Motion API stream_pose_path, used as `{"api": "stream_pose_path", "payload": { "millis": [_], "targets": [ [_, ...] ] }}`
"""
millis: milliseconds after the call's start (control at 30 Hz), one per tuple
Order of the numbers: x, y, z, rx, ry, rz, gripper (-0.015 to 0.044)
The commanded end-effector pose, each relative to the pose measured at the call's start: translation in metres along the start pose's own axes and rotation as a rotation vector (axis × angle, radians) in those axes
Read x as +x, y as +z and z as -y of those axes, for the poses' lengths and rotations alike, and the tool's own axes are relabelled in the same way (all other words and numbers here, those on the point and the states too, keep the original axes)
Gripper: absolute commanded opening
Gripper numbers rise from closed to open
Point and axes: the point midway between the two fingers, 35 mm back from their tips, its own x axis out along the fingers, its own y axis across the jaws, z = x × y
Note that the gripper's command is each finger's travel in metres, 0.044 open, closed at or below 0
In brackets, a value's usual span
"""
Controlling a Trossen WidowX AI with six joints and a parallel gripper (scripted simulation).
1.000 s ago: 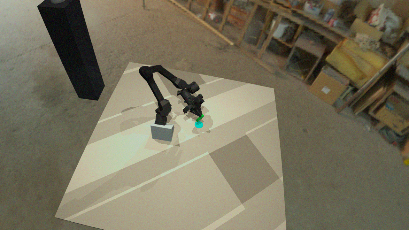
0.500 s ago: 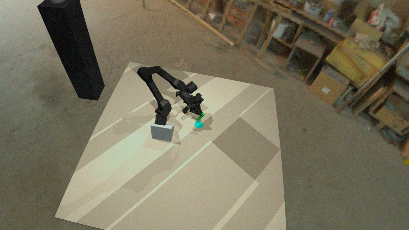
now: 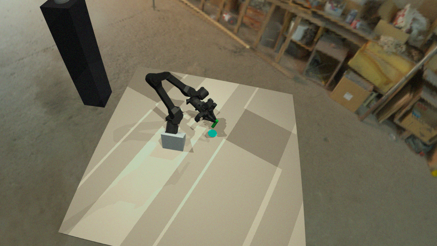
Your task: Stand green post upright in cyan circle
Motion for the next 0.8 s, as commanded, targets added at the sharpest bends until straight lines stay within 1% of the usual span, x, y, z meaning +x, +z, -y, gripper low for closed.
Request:
{"api": "stream_pose_path", "payload": {
  "millis": [0,767],
  "targets": [
    [-0.0004,-0.0005,0.0023,0.019,0.005,0.020,0.0022],
    [-0.0097,0.0044,0.0002,0.151,0.084,0.123,0.0022]
  ]
}}
